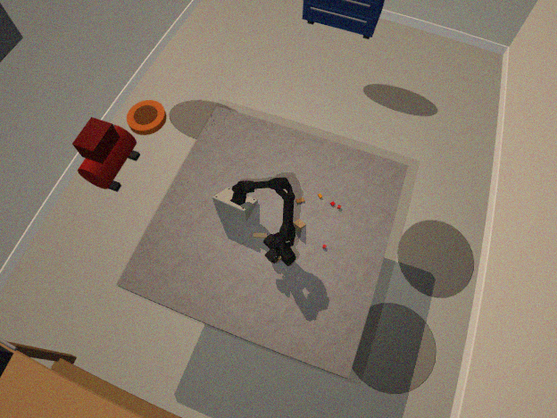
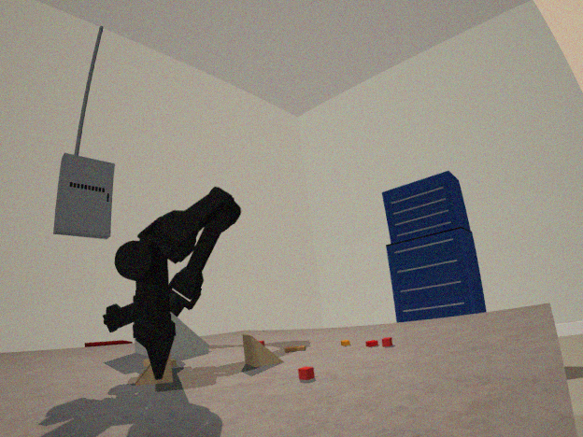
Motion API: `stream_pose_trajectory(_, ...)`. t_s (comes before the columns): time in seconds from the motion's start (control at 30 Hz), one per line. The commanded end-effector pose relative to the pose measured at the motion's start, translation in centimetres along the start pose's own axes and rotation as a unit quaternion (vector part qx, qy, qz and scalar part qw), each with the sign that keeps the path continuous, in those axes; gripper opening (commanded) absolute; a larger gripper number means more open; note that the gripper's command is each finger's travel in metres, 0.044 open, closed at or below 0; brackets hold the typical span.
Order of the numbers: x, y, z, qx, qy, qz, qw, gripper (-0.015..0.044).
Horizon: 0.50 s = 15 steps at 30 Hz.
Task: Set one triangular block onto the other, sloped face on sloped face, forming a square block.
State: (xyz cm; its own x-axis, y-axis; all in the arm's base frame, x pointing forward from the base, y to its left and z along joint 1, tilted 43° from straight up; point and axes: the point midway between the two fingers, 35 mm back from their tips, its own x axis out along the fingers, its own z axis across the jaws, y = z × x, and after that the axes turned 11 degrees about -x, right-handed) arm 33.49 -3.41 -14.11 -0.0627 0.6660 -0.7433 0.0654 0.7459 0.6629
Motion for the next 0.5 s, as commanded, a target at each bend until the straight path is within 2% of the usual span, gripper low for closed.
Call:
stream_pose_trajectory(0.0, -0.1, 0.0, 0.0, 0.000, -0.001, 0.000, 1.000, 0.0368)
stream_pose_trajectory(0.1, -0.1, 0.0, 0.0, 0.000, -0.001, 0.000, 1.000, 0.0440)
stream_pose_trajectory(0.33, -0.3, 0.0, 0.0, 0.000, -0.001, 0.000, 1.000, 0.0440)
stream_pose_trajectory(0.47, -4.9, -0.1, 0.1, 0.000, 0.000, -0.002, 1.000, 0.0440)
